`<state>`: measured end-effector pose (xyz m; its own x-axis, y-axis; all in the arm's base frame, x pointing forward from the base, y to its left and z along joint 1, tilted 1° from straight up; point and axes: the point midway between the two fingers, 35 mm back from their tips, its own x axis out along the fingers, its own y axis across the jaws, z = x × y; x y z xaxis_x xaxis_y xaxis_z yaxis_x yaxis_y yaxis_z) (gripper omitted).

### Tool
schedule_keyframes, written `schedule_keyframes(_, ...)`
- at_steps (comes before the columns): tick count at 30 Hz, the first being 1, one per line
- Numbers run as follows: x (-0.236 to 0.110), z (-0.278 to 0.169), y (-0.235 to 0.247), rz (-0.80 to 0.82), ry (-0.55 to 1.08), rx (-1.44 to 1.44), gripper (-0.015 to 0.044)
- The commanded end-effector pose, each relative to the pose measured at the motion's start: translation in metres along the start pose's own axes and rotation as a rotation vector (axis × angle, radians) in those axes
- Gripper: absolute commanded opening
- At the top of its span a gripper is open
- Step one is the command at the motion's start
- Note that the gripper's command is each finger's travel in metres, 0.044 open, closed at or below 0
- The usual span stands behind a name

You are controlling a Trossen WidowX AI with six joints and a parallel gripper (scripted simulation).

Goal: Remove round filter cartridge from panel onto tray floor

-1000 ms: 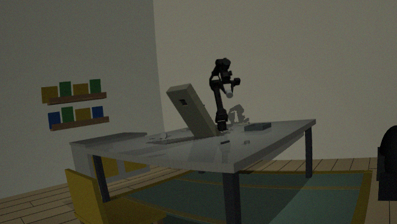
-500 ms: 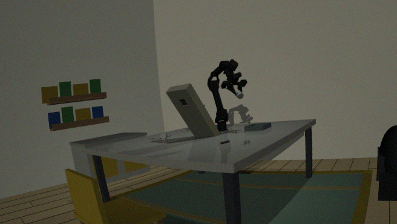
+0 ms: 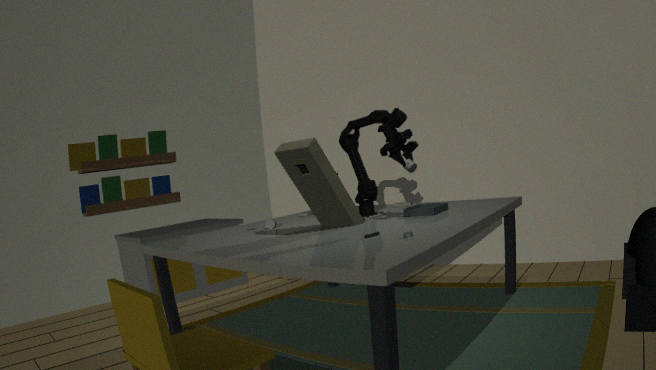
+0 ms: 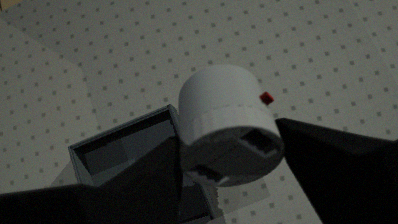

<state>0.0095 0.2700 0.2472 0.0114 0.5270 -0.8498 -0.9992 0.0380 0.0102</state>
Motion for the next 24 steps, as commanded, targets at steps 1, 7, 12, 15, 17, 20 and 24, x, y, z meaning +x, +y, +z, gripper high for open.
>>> schedule_keyframes(1, 0.011, -0.006, 0.016, 0.033, -0.006, -0.053, 0.0)
schedule_keyframes(7, 0.029, -0.02, 0.043, 0.082, -0.005, -0.135, 0.0)
schedule_keyframes(12, 0.044, -0.034, 0.064, 0.123, -0.003, -0.204, 0.0)
schedule_keyframes(15, 0.051, -0.045, 0.076, 0.147, -0.003, -0.246, 0.0)
schedule_keyframes(17, 0.056, -0.052, 0.084, 0.163, -0.002, -0.274, 0.0)
schedule_keyframes(20, 0.063, -0.063, 0.096, 0.188, -0.002, -0.315, 0.0)
schedule_keyframes(24, 0.069, -0.073, 0.105, 0.208, -0.001, -0.349, 0.0)
